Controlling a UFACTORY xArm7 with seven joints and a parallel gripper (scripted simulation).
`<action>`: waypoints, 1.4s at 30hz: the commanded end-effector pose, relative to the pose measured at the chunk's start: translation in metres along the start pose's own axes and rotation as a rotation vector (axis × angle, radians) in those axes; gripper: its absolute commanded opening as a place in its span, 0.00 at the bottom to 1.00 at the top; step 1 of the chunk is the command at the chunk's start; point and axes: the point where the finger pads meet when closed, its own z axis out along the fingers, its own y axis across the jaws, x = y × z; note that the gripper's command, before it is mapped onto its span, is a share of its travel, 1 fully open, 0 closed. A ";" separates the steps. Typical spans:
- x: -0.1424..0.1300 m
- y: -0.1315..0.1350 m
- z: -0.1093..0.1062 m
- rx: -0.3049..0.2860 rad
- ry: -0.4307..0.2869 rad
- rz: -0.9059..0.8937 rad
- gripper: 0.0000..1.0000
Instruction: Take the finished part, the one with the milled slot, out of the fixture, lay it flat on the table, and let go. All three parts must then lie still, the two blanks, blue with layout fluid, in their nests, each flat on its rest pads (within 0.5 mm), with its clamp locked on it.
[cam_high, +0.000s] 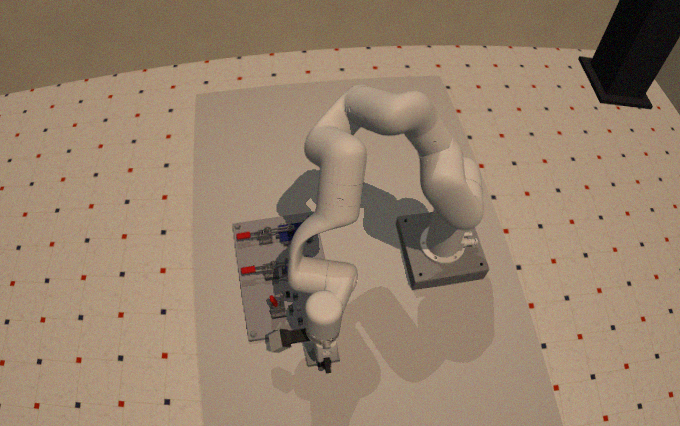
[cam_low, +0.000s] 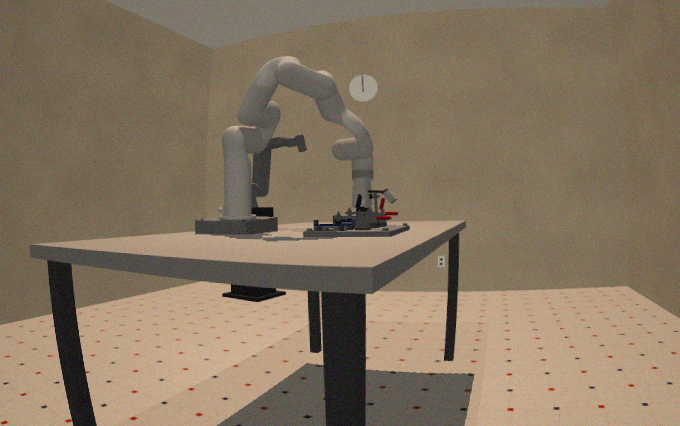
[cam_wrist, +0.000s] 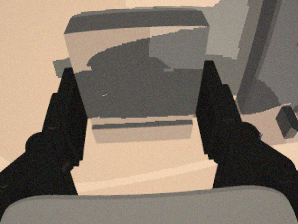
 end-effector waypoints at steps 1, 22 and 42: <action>0.001 -0.001 -0.001 0.002 0.003 0.000 0.00; 0.001 -0.001 -0.001 0.002 0.003 0.000 0.95; 0.001 -0.001 -0.001 0.002 0.003 0.000 0.95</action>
